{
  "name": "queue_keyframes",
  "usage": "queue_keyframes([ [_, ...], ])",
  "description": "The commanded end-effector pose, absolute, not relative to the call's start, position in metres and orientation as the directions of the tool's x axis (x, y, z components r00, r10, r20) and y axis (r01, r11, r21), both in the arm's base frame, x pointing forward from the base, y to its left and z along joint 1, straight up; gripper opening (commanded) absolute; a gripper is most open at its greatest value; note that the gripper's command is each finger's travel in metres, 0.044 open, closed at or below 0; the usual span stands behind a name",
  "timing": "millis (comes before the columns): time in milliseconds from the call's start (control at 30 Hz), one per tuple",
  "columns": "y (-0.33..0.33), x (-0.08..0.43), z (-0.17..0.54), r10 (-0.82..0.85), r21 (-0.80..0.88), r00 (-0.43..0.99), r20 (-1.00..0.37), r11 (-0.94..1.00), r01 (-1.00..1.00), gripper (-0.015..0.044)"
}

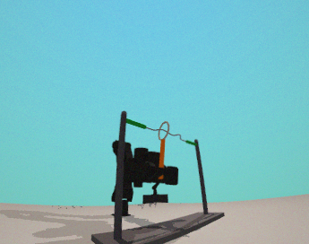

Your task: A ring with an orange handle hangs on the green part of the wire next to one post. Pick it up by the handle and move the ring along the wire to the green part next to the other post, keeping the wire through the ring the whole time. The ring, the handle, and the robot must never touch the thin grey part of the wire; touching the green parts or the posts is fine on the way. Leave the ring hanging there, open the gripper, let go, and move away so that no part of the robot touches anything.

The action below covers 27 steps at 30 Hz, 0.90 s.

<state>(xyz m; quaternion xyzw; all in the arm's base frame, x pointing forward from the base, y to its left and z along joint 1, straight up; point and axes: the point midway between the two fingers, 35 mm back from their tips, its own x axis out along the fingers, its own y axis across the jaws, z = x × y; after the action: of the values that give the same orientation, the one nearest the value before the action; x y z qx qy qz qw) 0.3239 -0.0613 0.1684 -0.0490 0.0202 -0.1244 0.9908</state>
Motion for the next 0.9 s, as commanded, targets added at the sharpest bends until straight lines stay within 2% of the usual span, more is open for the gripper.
queue_keyframes([
  [0, -0.071, 0.322, 0.173, -0.293, -0.205, 0.956, -0.016, 0.937, 0.284, -0.0150],
  [400, -0.080, 0.319, 0.174, -0.373, -0.370, 0.928, 0.006, 0.861, 0.348, -0.0150],
  [633, -0.073, 0.322, 0.169, -0.389, -0.351, 0.921, 0.013, 0.861, 0.368, -0.0150],
  [867, -0.056, 0.330, 0.161, -0.389, -0.249, 0.921, 0.012, 0.891, 0.379, -0.0150],
])
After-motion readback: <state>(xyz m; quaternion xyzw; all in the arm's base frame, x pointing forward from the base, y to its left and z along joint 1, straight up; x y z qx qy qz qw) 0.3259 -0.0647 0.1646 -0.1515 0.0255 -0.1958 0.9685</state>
